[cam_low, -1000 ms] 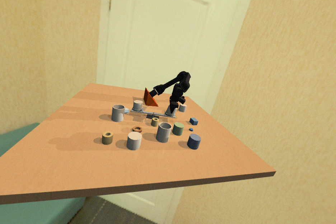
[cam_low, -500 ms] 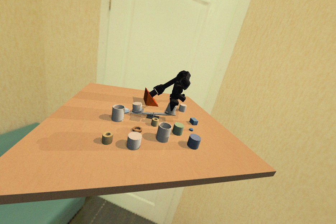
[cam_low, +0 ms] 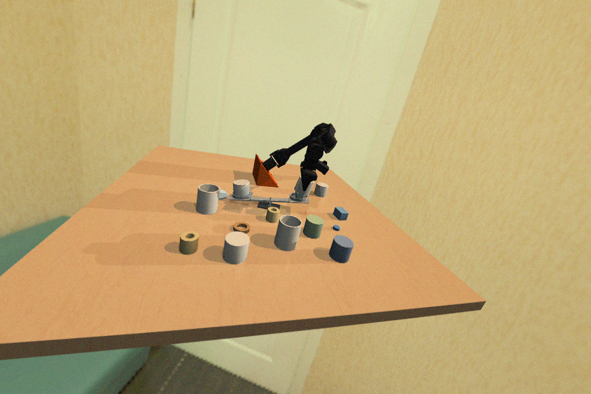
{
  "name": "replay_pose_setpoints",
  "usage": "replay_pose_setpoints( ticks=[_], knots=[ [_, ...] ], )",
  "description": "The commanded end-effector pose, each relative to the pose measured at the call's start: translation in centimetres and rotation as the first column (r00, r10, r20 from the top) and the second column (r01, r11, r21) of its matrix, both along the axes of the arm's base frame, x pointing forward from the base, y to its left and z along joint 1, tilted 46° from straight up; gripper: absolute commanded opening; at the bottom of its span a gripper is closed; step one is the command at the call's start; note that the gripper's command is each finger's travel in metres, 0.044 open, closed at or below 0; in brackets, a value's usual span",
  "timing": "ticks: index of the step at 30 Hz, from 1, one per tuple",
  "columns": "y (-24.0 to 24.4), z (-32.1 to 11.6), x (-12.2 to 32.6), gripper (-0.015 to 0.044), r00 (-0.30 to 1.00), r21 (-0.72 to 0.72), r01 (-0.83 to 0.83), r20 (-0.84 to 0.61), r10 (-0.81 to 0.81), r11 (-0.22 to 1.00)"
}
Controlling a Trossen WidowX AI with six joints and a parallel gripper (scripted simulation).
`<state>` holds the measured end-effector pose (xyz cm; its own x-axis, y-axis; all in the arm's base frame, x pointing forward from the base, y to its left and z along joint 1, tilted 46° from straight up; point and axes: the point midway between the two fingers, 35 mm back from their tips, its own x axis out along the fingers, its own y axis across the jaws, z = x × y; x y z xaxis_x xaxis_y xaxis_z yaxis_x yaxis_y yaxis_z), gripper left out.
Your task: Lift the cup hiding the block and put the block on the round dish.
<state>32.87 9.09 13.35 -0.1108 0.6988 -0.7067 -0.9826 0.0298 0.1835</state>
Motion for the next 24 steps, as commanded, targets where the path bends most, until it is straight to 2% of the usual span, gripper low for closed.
replay_pose_setpoints(
  ticks=[1,24],
  knots=[
    [-0.5,0.6,0.3,0.0,1.0,0.004,0.003,0.01,-0.003,1.0],
    [-2.6,2.8,0.2,0.0,1.0,0.006,0.008,0.014,-0.008,1.0]
  ],
)
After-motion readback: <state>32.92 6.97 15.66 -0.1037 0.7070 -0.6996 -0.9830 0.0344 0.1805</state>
